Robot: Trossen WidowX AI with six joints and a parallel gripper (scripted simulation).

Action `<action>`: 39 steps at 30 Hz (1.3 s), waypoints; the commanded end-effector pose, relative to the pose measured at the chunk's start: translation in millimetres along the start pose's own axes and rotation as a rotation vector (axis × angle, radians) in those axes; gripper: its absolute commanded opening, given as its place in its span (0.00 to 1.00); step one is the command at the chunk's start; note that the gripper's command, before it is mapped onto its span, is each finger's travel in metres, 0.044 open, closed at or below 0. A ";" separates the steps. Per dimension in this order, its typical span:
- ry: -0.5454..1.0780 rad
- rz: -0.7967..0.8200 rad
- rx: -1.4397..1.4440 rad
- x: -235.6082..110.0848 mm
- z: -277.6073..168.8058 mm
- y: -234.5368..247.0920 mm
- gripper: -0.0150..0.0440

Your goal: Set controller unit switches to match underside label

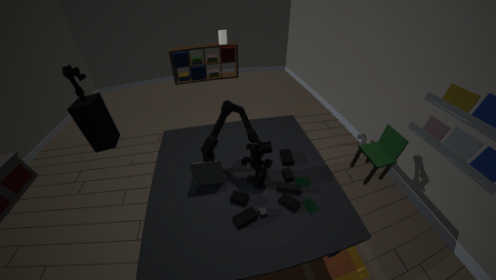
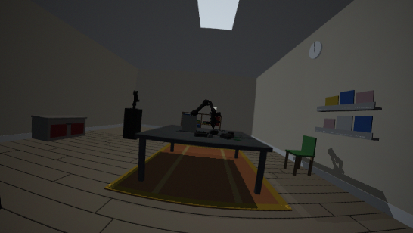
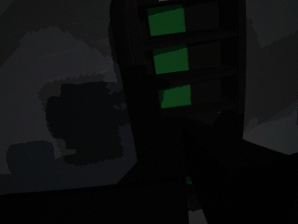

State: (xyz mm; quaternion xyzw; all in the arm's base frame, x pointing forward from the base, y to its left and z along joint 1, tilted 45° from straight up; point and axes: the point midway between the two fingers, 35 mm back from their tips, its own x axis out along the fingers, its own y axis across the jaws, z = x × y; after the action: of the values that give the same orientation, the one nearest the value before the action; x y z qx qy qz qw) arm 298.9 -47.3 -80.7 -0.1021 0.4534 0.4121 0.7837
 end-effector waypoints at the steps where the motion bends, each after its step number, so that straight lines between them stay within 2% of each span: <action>1: -0.002 0.044 -0.002 -1.0 -14.8 -12.4 0.25; 11: -0.053 0.173 -0.004 -7.3 -61.0 -36.6 0.25; 39: -0.054 0.174 -0.003 30.3 -59.4 -30.6 0.25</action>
State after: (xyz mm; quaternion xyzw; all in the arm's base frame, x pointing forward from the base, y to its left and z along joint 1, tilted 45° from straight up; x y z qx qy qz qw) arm 294.8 -85.4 -141.9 -0.0598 0.4364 0.4819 0.7575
